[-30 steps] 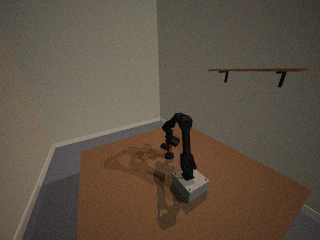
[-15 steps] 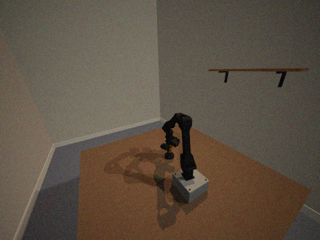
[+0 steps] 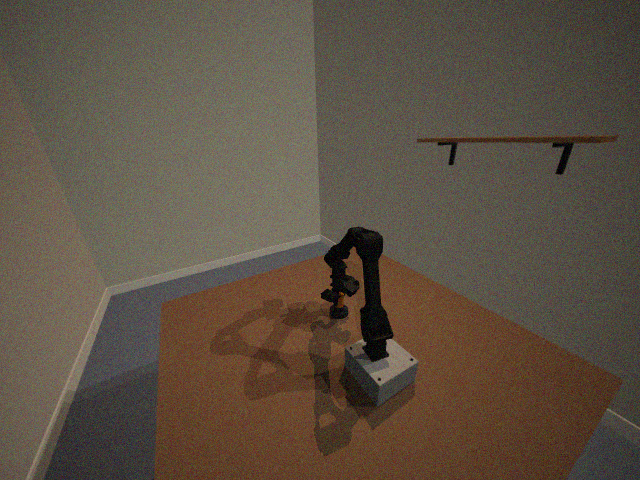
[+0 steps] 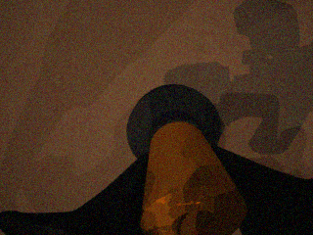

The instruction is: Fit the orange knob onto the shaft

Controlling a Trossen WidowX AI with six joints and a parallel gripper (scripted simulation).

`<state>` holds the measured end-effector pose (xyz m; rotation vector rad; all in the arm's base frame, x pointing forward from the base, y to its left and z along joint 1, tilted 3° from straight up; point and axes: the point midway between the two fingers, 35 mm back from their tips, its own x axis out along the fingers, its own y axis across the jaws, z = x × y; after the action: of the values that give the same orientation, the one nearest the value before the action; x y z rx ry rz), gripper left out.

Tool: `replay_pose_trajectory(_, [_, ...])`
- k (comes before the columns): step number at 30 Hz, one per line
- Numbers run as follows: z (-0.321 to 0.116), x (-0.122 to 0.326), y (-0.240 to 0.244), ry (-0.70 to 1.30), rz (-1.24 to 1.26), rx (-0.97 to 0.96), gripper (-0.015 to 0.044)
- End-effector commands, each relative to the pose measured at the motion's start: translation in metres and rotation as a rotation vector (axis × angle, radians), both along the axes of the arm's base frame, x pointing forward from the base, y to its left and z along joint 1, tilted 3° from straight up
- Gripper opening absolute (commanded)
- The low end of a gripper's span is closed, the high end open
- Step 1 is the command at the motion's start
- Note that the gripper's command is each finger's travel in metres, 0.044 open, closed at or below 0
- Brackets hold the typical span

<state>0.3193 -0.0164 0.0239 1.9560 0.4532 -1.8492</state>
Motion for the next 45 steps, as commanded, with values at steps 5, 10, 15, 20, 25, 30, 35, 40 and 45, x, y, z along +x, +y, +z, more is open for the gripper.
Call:
replay_pose_trajectory(5, [0.000,0.000,0.000,0.000,0.000,0.000,0.0000])
replay_pose_trajectory(10, [0.000,0.000,0.000,0.000,0.000,0.000,0.0079])
replay_pose_trajectory(15, [0.000,0.000,0.000,0.000,0.000,0.000,0.0210])
replay_pose_trajectory(20, [0.000,0.000,0.000,0.000,0.000,0.000,0.0341])
replay_pose_trajectory(25, [0.000,0.000,0.000,0.000,0.000,0.000,0.0440])
replay_pose_trajectory(30, [0.000,0.000,0.000,0.000,0.000,0.000,0.0440])
replay_pose_trajectory(35, [0.067,-0.001,0.003,-0.001,0.000,0.000,0.0440])
replay_pose_trajectory(40, [0.095,-0.006,0.004,0.000,0.000,0.001,0.0440])
replay_pose_trajectory(45, [0.096,-0.002,0.004,-0.001,0.000,0.001,0.0440])
